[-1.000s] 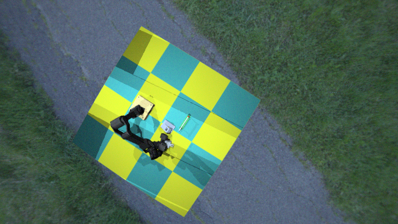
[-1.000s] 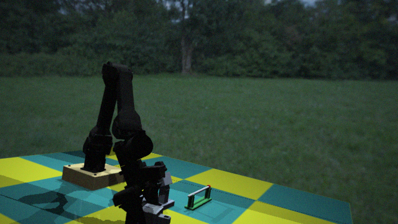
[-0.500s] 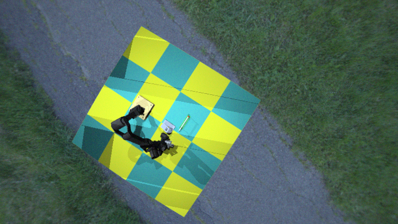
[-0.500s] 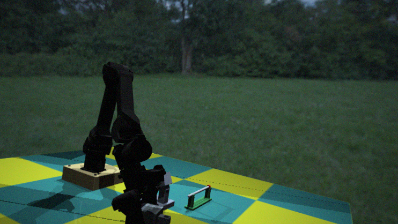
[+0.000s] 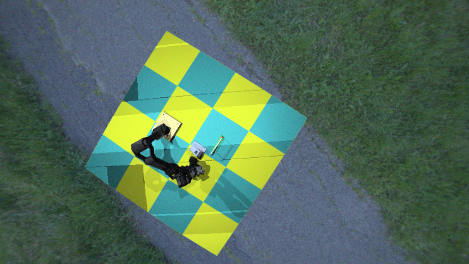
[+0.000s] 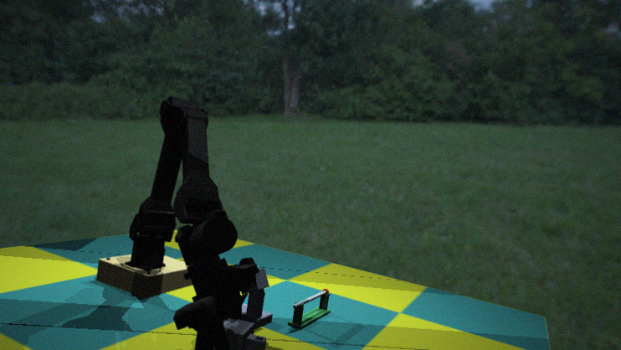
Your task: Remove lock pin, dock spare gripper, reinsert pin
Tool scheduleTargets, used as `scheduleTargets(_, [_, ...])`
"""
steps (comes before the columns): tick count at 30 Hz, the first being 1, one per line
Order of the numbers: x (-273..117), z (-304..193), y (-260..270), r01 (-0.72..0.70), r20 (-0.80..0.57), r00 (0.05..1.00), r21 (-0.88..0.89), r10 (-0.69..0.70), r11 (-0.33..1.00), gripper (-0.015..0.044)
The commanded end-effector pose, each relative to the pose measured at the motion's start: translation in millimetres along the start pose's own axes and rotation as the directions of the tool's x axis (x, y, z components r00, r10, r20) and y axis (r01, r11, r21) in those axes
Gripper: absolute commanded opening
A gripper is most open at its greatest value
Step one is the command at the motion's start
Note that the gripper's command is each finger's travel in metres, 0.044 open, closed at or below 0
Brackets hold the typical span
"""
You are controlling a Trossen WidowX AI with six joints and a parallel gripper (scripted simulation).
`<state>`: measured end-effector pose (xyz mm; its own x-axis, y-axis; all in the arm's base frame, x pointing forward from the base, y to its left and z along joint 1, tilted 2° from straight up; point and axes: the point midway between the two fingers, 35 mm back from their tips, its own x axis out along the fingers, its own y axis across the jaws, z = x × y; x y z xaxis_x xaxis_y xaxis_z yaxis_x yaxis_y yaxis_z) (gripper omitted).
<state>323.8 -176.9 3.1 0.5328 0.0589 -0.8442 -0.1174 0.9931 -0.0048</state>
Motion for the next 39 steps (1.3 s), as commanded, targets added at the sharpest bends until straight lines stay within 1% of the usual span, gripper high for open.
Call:
scheduleTargets(1, [-8.7, 7.3, -2.0, 0.001, 0.002, 1.0, 0.001, -0.001, 1.0, 0.0059])
scheduleTargets(3, [-16.8, 13.4, -3.2, 0.001, 0.002, 1.0, 0.0, -0.001, 1.0, 0.0006])
scheduleTargets(4, [-21.1, 16.5, -3.7, 0.001, 0.003, 1.0, 0.0, -0.001, 1.0, 0.0])
scheduleTargets(21, [-102.9, 58.9, 0.3, 0.001, 0.002, 1.0, 0.0, -0.001, 1.0, 0.0])
scheduleTargets(39, [-97.9, 53.2, 1.4, -0.007, -0.016, 1.0, 0.012, 0.007, 1.0, 0.0])
